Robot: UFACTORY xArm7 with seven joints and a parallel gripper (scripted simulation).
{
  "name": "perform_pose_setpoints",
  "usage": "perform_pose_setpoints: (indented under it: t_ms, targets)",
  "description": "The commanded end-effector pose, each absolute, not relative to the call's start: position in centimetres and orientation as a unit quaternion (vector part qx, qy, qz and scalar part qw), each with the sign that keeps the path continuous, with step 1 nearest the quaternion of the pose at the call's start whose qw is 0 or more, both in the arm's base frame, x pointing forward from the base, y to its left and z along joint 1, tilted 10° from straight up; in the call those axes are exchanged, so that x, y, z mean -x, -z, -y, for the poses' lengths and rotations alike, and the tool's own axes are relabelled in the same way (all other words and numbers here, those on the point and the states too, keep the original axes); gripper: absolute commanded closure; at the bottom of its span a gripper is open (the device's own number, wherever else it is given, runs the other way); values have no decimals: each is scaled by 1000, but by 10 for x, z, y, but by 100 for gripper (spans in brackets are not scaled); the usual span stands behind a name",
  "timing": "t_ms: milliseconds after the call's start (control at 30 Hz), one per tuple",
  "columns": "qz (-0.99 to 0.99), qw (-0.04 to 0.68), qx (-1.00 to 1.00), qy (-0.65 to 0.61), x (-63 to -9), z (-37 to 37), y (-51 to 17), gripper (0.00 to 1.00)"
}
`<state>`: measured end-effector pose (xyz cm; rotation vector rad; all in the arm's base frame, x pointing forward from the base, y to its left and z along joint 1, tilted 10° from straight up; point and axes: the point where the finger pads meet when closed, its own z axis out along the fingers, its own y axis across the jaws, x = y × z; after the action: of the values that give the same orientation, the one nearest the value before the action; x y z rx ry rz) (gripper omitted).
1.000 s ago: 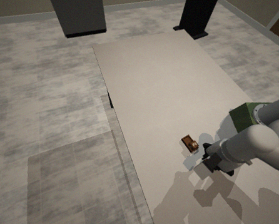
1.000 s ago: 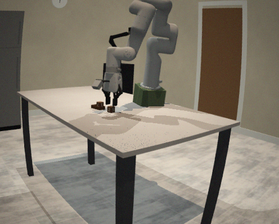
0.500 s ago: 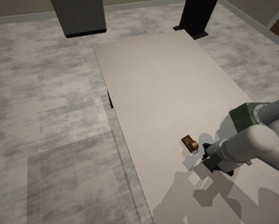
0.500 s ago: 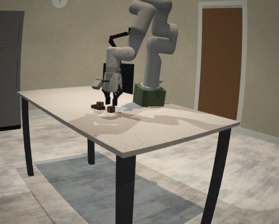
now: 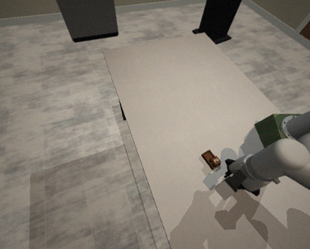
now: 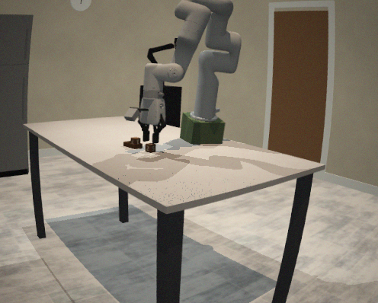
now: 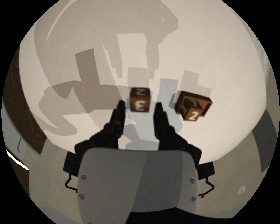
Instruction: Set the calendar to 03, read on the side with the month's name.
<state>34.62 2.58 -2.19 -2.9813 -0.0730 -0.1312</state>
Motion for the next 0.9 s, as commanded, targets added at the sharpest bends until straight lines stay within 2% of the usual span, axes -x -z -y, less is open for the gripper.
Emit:
perform_pose_setpoints:
  t_ms: [0,533,867]
  targets:
    - [24,78,996,45,-347,-26,21,53]
    - [24,78,996,45,-347,-25,19,53]
    - [24,78,996,45,-345,-21,-8,53]
